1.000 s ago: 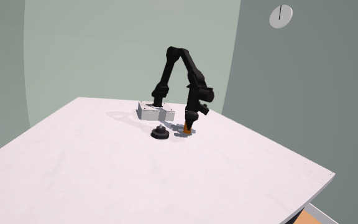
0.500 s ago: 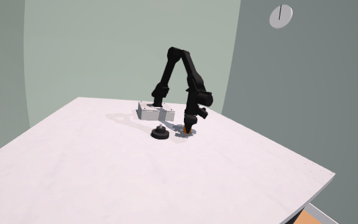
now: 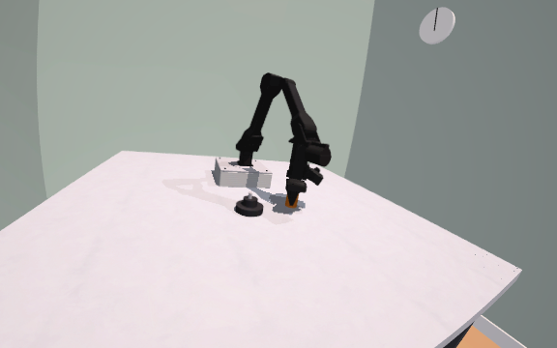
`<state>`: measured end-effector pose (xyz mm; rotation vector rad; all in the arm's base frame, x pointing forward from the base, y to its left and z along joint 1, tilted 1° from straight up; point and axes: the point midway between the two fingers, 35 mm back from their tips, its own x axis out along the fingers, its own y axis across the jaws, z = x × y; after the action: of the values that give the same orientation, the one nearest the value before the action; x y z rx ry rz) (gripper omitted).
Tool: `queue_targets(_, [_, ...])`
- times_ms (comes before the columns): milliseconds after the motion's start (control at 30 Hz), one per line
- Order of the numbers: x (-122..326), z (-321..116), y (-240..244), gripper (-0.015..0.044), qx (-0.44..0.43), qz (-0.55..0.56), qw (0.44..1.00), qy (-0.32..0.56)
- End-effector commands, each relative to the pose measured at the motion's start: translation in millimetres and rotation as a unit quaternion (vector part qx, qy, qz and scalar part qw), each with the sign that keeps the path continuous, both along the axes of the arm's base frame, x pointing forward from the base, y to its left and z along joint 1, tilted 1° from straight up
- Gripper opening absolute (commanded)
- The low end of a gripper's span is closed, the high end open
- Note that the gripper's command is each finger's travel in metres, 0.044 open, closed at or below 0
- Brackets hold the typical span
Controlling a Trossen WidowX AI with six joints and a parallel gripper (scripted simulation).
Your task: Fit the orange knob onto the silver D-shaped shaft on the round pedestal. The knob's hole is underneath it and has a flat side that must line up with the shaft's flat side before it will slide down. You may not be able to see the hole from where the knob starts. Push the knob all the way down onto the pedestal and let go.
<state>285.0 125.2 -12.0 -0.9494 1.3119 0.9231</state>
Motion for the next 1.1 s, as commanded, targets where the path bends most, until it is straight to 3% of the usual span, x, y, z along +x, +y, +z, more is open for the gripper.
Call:
queue_targets(0, [0, 1, 0, 0.0072, 0.001, 0.002, 1.000, 0.001])
queue_targets(100, [2, 9, 1, 0.0000, 0.001, 0.002, 1.000, 0.001])
queue_targets(1067, [5, 97, 3, 0.0000, 0.001, 0.002, 1.000, 0.000])
